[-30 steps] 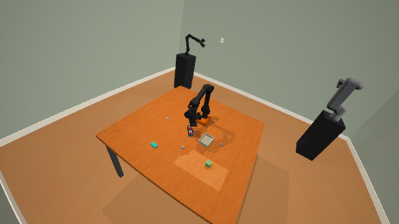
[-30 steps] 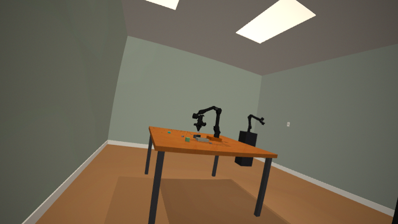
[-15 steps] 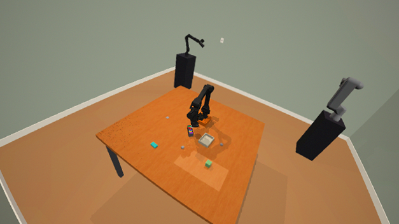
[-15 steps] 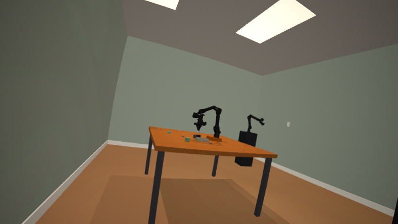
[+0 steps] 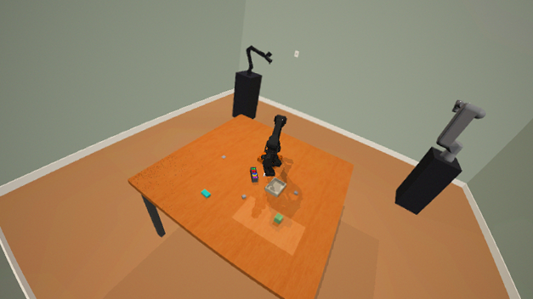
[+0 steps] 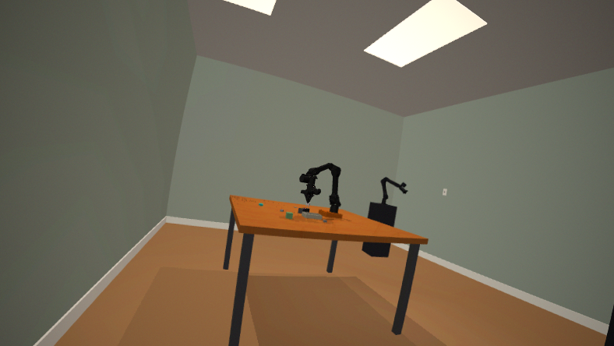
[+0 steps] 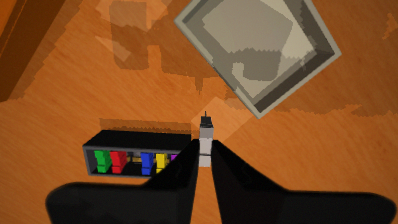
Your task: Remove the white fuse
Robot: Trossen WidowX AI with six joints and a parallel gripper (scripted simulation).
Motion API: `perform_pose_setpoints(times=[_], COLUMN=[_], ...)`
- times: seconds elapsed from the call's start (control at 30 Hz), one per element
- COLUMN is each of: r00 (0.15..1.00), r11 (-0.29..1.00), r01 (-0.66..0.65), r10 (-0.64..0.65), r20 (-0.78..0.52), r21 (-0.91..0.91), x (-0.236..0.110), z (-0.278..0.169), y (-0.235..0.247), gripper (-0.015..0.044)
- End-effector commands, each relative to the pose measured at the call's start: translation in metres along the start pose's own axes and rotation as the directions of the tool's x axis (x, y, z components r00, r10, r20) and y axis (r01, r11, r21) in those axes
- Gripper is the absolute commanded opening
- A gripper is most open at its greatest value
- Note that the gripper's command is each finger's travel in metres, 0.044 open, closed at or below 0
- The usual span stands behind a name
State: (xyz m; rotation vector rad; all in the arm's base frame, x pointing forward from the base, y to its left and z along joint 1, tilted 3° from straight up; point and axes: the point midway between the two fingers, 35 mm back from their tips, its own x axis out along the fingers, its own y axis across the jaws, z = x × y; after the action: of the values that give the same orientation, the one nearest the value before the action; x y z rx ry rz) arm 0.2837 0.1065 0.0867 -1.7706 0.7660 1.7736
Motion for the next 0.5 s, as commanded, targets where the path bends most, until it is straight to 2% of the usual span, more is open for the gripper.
perform_pose_setpoints(times=[0.0, 0.37, 0.47], r00=[1.000, 1.000, 1.000], r11=[1.000, 1.000, 1.000], r01=[0.006, 0.007, 0.007], r10=[-0.006, -0.007, -0.007], r20=[0.005, 0.010, 0.010], r21=[0.002, 0.002, 0.002], x=[-0.001, 0.000, 0.000], z=[0.020, 0.075, 0.078], y=[-0.017, -0.049, -0.050], gripper=[0.0000, 0.0000, 0.0000])
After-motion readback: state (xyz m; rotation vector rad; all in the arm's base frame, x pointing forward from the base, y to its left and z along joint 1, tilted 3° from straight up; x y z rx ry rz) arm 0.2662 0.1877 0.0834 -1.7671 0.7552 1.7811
